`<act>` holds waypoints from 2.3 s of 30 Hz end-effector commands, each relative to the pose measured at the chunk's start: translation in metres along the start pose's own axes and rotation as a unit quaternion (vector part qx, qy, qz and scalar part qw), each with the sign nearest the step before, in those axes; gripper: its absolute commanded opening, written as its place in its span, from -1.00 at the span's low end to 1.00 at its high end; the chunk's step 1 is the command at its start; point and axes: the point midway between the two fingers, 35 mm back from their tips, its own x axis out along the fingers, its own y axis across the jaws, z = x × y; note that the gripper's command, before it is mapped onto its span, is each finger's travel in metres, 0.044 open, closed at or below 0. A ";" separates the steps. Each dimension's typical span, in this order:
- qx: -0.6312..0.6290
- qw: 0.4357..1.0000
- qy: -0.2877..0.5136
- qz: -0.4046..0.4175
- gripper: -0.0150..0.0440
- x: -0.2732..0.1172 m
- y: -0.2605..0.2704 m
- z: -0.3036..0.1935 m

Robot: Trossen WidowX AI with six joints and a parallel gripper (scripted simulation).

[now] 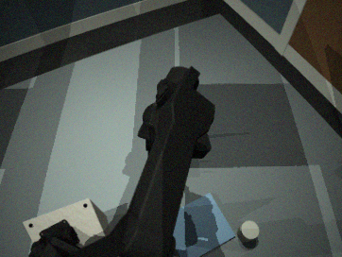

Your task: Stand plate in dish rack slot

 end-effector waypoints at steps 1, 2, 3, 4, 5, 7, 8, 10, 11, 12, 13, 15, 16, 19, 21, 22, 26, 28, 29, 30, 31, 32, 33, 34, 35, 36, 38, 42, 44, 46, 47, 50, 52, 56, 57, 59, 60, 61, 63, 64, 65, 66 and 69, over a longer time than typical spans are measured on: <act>-0.017 1.000 0.020 0.008 -0.49 0.008 0.002 -0.003; -0.026 0.999 0.028 0.013 -0.49 0.011 0.002 -0.004; -0.035 0.999 0.036 0.018 -0.49 0.014 0.003 -0.004; -0.044 0.998 0.044 0.023 -0.49 0.018 0.003 -0.005; -0.053 0.997 0.051 0.029 -0.49 0.021 0.004 -0.006; -0.071 0.994 0.066 0.041 -0.49 0.027 0.005 -0.007; -0.080 0.993 0.073 0.047 -0.49 0.030 0.005 -0.008; -0.098 0.990 0.085 0.060 -0.49 0.035 0.006 -0.009; -0.106 0.988 0.091 0.068 -0.49 0.038 0.007 -0.009; -0.115 0.986 0.097 0.075 -0.49 0.041 0.007 -0.010; -0.124 0.984 0.103 0.082 -0.49 0.044 0.008 -0.011; -0.141 0.979 0.113 0.098 -0.49 0.049 0.009 -0.012; -0.150 0.976 0.117 0.106 -0.49 0.051 0.010 -0.012; -0.175 0.967 0.129 0.131 -0.49 0.059 0.012 -0.014; -0.191 0.961 0.136 0.148 -0.49 0.063 0.013 -0.015; -0.199 0.957 0.138 0.157 -0.49 0.066 0.013 -0.016; -0.231 0.942 0.146 0.194 -0.49 0.075 0.016 -0.017; -0.246 0.934 0.148 0.213 -0.49 0.079 0.017 -0.018; -0.253 0.930 0.148 0.223 -0.49 0.081 0.017 -0.018; -0.261 0.925 0.148 0.232 -0.49 0.083 0.018 -0.019; -0.268 0.921 0.148 0.242 -0.49 0.085 0.018 -0.019; -0.275 0.916 0.147 0.251 -0.49 0.087 0.019 -0.019; -0.282 0.912 0.146 0.261 -0.49 0.088 0.020 -0.020; -0.289 0.907 0.144 0.271 -0.49 0.090 0.020 -0.020; -0.296 0.902 0.143 0.280 -0.49 0.092 0.020 -0.020; -0.303 0.897 0.141 0.290 -0.49 0.094 0.021 -0.020; -0.316 0.887 0.135 0.309 -0.49 0.097 0.022 -0.021; -0.341 0.866 0.120 0.347 -0.49 0.103 0.023 -0.021; -0.353 0.855 0.111 0.365 -0.49 0.106 0.024 -0.021; -0.364 0.843 0.100 0.382 -0.49 0.109 0.025 -0.021; -0.370 0.838 0.094 0.391 -0.49 0.111 0.025 -0.021; -0.386 0.820 0.075 0.416 -0.49 0.115 0.026 -0.021; -0.396 0.808 0.060 0.432 -0.49 0.117 0.026 -0.021; -0.415 0.784 0.027 0.461 -0.49 0.122 0.026 -0.020; -0.419 0.778 0.018 0.468 -0.49 0.123 0.026 -0.020; -0.428 0.766 0.000 0.480 -0.49 0.125 0.026 -0.020; -0.432 0.759 -0.010 0.486 -0.49 0.126 0.026 -0.019; -0.436 0.753 -0.020 0.492 -0.49 0.127 0.026 -0.019; -0.444 0.741 -0.041 0.503 -0.49 0.128 0.025 -0.018; -0.448 0.735 -0.051 0.507 -0.49 0.129 0.025 -0.018; -0.451 0.728 -0.062 0.512 -0.49 0.130 0.025 -0.018; -0.455 0.722 -0.073 0.516 -0.49 0.131 0.025 -0.017; -0.467 0.703 -0.108 0.525 -0.49 0.133 0.024 -0.016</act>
